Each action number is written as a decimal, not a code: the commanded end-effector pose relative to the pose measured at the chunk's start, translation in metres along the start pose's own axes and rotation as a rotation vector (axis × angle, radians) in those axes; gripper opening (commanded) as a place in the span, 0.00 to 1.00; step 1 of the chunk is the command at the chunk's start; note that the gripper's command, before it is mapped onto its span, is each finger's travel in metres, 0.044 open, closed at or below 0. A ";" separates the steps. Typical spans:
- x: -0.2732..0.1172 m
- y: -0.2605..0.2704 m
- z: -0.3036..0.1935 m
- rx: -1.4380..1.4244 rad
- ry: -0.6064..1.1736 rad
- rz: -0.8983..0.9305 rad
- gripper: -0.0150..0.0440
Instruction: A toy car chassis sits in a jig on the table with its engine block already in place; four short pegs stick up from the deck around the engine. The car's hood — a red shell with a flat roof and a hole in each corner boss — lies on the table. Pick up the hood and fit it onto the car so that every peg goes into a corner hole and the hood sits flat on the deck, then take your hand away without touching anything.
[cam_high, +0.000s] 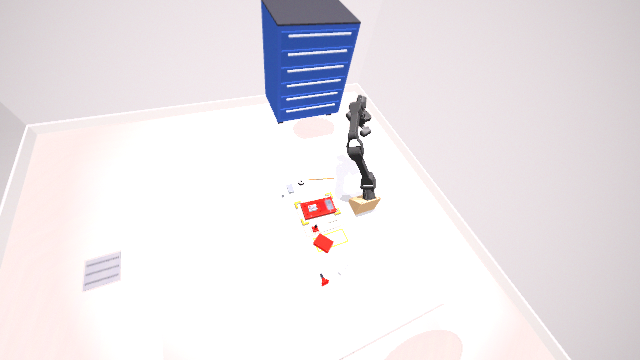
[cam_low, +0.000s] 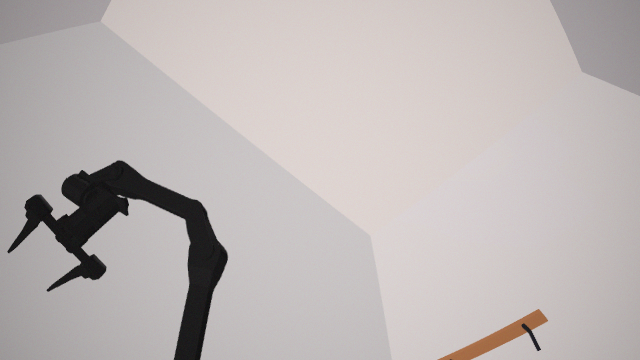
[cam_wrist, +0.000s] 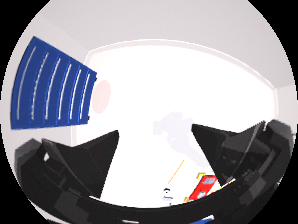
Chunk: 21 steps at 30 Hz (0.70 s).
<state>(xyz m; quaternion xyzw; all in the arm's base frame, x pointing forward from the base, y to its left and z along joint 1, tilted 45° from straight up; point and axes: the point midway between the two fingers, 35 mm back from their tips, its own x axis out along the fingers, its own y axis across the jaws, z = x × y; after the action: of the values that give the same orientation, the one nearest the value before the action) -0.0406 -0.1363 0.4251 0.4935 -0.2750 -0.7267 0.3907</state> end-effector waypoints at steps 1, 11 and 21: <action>0.001 0.000 0.000 -0.002 0.005 0.000 1.00; 0.057 0.026 -0.021 -0.105 0.253 -0.007 1.00; 0.108 0.047 -0.085 -0.221 0.478 -0.055 1.00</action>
<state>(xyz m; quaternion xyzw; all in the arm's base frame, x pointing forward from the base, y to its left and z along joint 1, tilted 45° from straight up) 0.0123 -0.2352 0.3908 0.5994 -0.1164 -0.6344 0.4741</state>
